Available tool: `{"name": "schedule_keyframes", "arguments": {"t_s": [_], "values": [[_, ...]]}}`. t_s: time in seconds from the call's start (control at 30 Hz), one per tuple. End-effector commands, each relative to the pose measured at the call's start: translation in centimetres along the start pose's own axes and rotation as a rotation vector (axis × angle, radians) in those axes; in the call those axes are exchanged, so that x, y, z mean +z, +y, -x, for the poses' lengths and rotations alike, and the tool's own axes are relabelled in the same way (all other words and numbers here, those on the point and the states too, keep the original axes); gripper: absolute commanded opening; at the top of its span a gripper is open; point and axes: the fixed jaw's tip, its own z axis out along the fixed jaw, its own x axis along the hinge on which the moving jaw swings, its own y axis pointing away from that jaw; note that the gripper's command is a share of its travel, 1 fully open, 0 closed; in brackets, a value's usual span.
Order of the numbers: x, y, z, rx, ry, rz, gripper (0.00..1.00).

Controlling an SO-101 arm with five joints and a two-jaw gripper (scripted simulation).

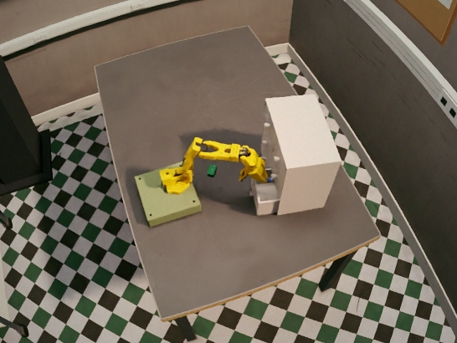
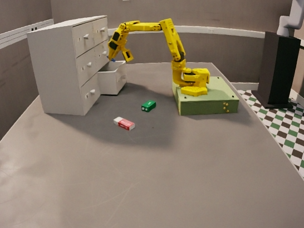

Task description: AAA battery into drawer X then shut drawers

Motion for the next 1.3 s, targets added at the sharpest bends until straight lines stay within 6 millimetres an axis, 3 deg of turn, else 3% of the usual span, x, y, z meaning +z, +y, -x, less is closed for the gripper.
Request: {"name": "schedule_keyframes", "arguments": {"t_s": [0.0,1.27], "values": [[0.37,-0.05,0.25,-0.001,-0.014,-0.002,0.00],[0.66,-0.09,0.53,-0.002,-0.014,-0.002,0.00]]}}
